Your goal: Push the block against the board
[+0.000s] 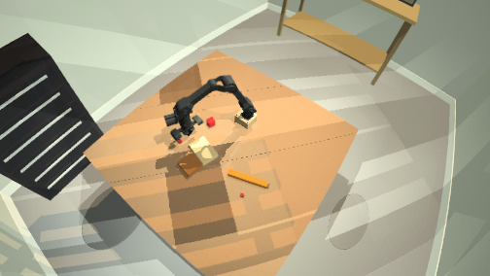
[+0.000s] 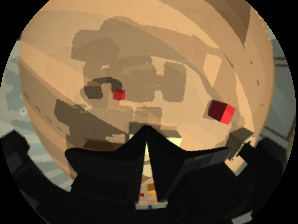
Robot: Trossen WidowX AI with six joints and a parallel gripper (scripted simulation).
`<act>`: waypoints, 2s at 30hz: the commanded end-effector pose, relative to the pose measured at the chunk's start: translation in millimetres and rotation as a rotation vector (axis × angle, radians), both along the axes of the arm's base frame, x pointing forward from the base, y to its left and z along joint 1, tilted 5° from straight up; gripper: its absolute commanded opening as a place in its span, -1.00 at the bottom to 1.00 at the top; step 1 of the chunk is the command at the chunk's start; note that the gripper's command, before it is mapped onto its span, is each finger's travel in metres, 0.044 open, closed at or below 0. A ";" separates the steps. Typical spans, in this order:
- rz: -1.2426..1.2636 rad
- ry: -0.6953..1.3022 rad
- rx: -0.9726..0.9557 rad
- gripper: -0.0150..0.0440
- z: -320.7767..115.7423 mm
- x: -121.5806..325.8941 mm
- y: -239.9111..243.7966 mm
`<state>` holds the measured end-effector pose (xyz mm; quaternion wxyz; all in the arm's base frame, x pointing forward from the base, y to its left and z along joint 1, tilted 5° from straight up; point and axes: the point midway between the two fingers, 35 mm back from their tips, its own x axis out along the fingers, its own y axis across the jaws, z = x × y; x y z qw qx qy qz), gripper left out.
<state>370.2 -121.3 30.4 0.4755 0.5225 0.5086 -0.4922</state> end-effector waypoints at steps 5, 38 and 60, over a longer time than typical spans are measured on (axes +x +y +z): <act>0.273 -0.018 0.001 -0.49 2.4 4.3 19.3; 1.414 -0.097 0.006 -0.49 8.6 13.4 100.5; 2.175 -0.153 0.008 -0.49 12.7 9.7 154.4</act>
